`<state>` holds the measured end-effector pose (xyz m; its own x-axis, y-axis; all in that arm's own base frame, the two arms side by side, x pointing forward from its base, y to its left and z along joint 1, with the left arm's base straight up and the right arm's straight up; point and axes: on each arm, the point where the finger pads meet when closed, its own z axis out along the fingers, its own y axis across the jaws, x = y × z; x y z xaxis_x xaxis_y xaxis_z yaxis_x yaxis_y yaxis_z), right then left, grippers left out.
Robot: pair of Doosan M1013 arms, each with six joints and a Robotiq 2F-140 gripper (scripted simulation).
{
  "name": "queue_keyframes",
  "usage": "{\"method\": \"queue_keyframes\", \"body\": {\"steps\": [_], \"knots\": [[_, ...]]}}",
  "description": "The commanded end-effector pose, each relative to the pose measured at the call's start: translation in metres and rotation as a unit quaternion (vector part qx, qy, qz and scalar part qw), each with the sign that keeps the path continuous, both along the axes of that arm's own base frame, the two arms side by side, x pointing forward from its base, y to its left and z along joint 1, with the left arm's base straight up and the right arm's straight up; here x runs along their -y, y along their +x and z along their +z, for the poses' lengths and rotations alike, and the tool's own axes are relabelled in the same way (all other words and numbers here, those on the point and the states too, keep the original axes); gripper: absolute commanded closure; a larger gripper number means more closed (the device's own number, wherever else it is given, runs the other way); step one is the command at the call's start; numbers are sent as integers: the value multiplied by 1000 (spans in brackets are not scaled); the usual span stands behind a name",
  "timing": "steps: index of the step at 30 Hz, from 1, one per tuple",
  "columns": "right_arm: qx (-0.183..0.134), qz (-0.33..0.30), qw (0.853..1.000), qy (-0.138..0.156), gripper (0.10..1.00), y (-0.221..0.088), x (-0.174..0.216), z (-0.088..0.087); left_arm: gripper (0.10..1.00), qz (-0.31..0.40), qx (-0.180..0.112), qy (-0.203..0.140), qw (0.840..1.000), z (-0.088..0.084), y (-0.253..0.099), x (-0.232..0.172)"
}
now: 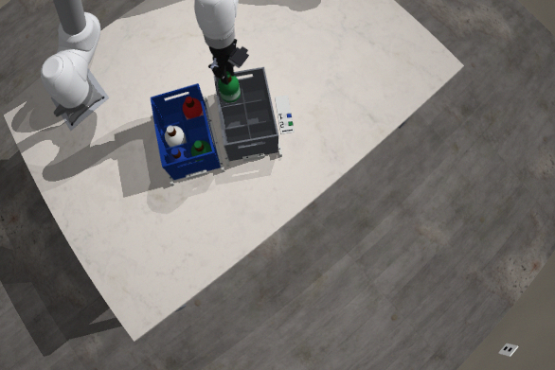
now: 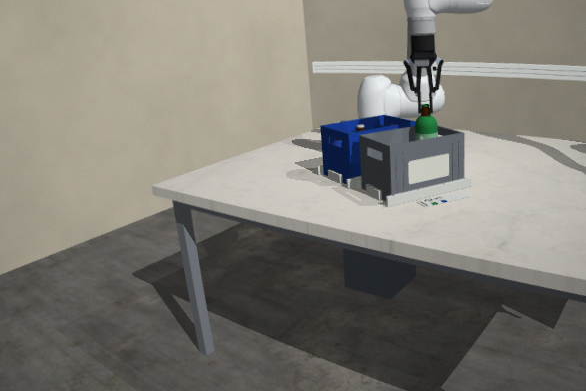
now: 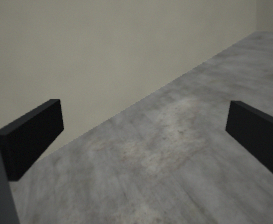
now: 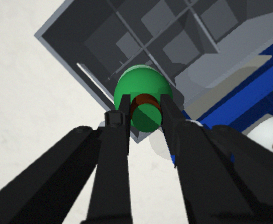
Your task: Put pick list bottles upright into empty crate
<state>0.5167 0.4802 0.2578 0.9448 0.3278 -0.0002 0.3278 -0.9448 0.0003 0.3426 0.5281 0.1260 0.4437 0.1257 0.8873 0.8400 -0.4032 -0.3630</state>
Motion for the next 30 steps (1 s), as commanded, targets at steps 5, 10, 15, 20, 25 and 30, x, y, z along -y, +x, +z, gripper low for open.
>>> {"method": "queue_keyframes", "body": {"steps": [5, 10, 15, 20, 25, 30], "knots": [[0, 0, 1000, 1, 999, 0, 0, -5, 98, 0, 0, 0, 1000, 1, 0, 0], [0, 0, 1000, 1, 999, 0, 0, -10, 98, 0, 0, 0, 1000, 1, 0, 0], [0, 0, 1000, 1, 999, 0, 0, -15, 98, 0, 0, 0, 1000, 1, 0, 0], [0, 0, 1000, 1, 999, 0, 0, -18, 98, 0, 0, 0, 1000, 1, 0, 0], [0, 0, 1000, 1, 999, 0, 0, -23, 98, 0, 0, 0, 1000, 1, 0, 0], [0, 0, 1000, 1, 999, 0, 0, -28, 98, 0, 0, 0, 1000, 1, 0, 0]]}}
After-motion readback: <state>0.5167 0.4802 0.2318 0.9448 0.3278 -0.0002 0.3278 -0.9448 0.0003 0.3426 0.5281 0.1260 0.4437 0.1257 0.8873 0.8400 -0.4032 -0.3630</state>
